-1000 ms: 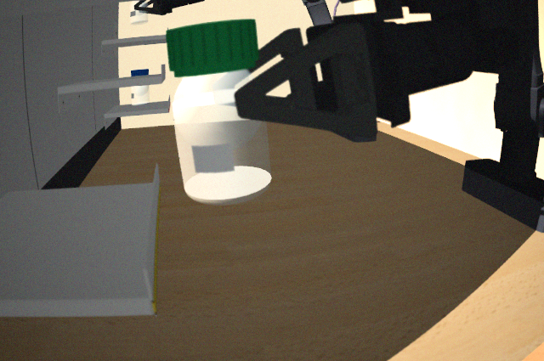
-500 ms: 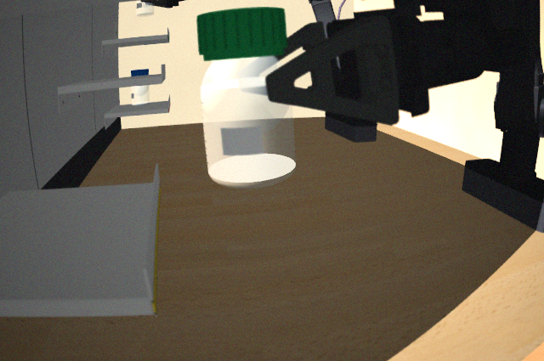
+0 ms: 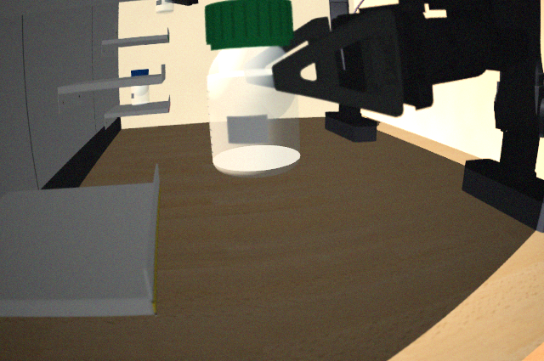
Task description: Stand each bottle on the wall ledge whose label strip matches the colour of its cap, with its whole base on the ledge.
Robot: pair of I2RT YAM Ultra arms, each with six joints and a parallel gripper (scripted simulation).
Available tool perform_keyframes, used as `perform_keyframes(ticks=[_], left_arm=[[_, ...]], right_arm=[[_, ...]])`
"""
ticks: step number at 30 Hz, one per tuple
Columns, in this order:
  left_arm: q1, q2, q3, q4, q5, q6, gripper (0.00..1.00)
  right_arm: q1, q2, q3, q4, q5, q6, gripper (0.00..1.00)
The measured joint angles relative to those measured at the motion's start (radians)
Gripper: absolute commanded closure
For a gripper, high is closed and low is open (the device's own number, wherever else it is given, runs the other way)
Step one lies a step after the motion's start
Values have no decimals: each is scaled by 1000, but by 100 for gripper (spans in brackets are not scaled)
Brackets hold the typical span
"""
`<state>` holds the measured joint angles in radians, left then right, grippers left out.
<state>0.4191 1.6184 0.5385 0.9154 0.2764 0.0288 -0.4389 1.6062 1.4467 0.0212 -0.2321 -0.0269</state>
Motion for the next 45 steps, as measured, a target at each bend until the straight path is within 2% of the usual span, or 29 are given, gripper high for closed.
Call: perform_keyframes(ticks=[14, 35, 40, 45], left_arm=[[0, 0, 0, 0, 0, 0, 50], [0, 0, 0, 0, -3, 2, 50], [-39, -28, 0, -44, -77, 11, 50], [-218, -134, 0, -146, -208, 56, 50]], right_arm=[[-49, -216, -205, -5, -42, -5, 48], [-73, -296, -317, -26, -109, -10, 48], [-73, -297, -319, -26, -114, -10, 48], [-73, -297, -319, -26, -116, -10, 48]])
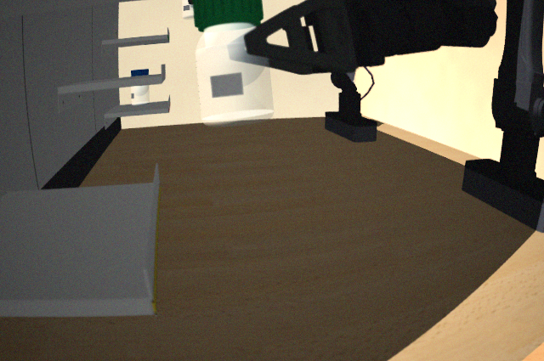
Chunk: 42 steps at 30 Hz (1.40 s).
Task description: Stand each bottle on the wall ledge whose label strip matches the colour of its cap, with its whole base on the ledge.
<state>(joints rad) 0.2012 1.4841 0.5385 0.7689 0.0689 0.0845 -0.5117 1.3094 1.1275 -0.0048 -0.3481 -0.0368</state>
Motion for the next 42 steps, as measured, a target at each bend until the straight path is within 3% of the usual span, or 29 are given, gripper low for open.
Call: perform_keyframes(ticks=[5, 9, 20, 31, 42], left_arm=[[-195, -127, 20, -138, -100, -3, 50], [-352, -129, 119, -247, -251, -40, 50], [-745, 181, 535, -379, -637, -163, 50], [-933, 371, 782, -502, -880, -258, 50], [-980, 421, 849, -531, -919, -278, 50]], right_arm=[[0, -5, -23, 34, 5, 0, 48], [9, -25, -106, 128, 28, 0, 48], [164, 8, -555, 504, 116, 7, 48], [247, 193, -708, 841, 183, 15, 48], [271, 299, -737, 992, 209, 16, 48]])
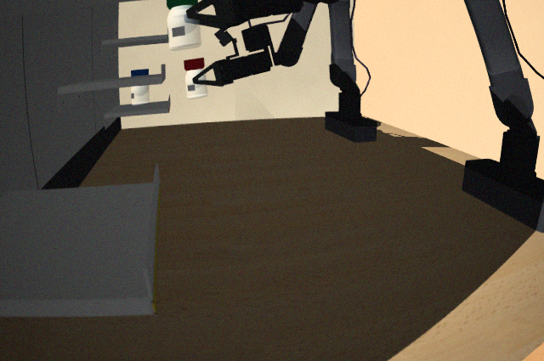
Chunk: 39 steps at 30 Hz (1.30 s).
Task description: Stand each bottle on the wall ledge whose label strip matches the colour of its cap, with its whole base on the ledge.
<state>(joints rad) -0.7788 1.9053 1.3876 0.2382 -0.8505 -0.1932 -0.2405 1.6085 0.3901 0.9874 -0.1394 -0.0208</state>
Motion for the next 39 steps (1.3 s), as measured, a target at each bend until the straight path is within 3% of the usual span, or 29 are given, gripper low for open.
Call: perform_keyframes(ticks=[11, 16, 30, 39], left_arm=[[83, -105, -187, 159, 291, 113, 50], [116, -113, -226, 195, 372, 137, 50], [125, -114, -245, 230, 418, 141, 50], [125, -125, -232, 198, 424, 146, 50]], right_arm=[[18, 54, 30, 23, 22, 4, 48], [26, 80, 66, 23, 30, 5, 48], [36, 117, 109, 23, 38, 5, 48], [45, 75, 179, -70, 45, 6, 48]])
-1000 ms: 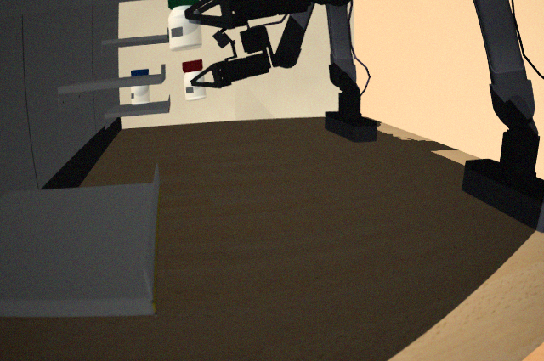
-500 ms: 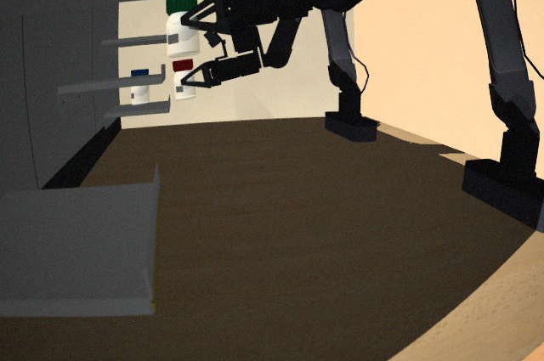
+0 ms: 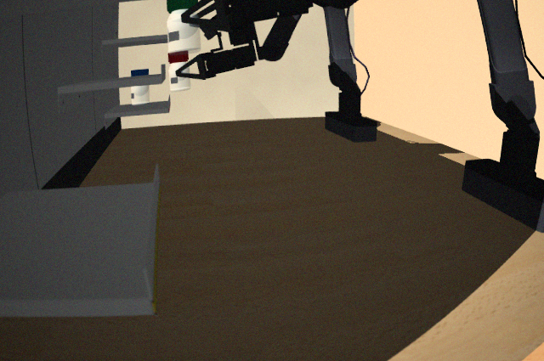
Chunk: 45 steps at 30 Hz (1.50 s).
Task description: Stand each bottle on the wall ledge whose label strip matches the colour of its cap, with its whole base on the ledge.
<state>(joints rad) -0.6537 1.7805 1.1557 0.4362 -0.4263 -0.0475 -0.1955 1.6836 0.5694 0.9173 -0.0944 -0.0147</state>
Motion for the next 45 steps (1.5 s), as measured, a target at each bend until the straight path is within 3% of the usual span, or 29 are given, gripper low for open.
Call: perform_keyframes(ticks=[14, 24, 36, 45], left_arm=[[2, -1, 18, -3, 11, 2, 50], [44, 114, 172, -1, 49, 5, 50], [74, 242, 328, -13, 74, 5, 50], [76, 249, 346, -16, 75, 5, 50]], right_arm=[[8, 77, 90, 3, 13, 2, 48], [19, 225, 250, 14, 21, 2, 48], [20, 241, 276, 18, 21, 2, 48], [20, 245, 276, 32, 21, 2, 48]])
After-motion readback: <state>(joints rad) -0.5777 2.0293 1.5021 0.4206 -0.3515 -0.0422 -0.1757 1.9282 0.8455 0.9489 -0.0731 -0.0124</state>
